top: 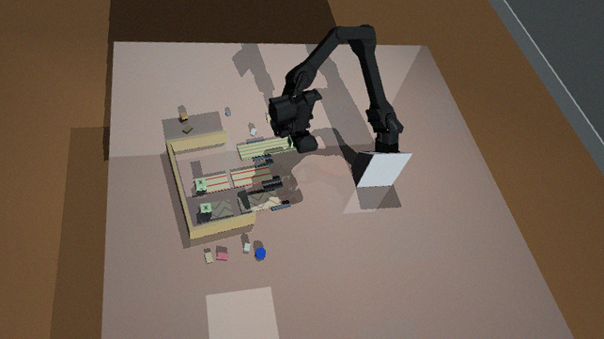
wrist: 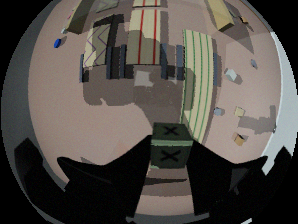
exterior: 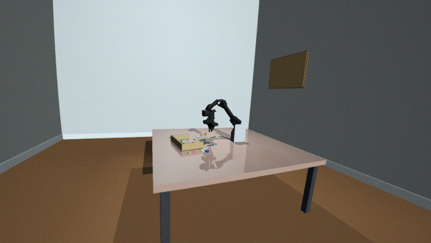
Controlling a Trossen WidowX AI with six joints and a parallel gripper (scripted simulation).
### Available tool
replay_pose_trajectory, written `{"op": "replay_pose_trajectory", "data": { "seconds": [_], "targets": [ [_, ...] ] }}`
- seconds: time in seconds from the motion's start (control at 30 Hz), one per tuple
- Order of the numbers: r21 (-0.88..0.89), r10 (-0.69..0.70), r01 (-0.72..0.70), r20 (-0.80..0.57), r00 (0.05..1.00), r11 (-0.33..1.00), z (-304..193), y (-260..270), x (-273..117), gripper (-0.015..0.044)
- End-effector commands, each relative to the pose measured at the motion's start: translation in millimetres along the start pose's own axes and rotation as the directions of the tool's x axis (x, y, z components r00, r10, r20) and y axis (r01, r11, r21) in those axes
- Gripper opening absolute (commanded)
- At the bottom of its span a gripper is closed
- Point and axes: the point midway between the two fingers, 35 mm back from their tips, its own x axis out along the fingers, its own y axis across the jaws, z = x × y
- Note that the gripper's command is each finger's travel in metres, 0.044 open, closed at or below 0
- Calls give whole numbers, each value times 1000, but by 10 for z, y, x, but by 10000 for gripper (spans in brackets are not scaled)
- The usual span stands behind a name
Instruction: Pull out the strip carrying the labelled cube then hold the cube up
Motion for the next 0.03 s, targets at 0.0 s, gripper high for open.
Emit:
{"op": "replay_pose_trajectory", "data": {
  "seconds": [0.0],
  "targets": [
    [4,4,-4,-1,1000,1000,-3,3,-5,0]
  ]
}}
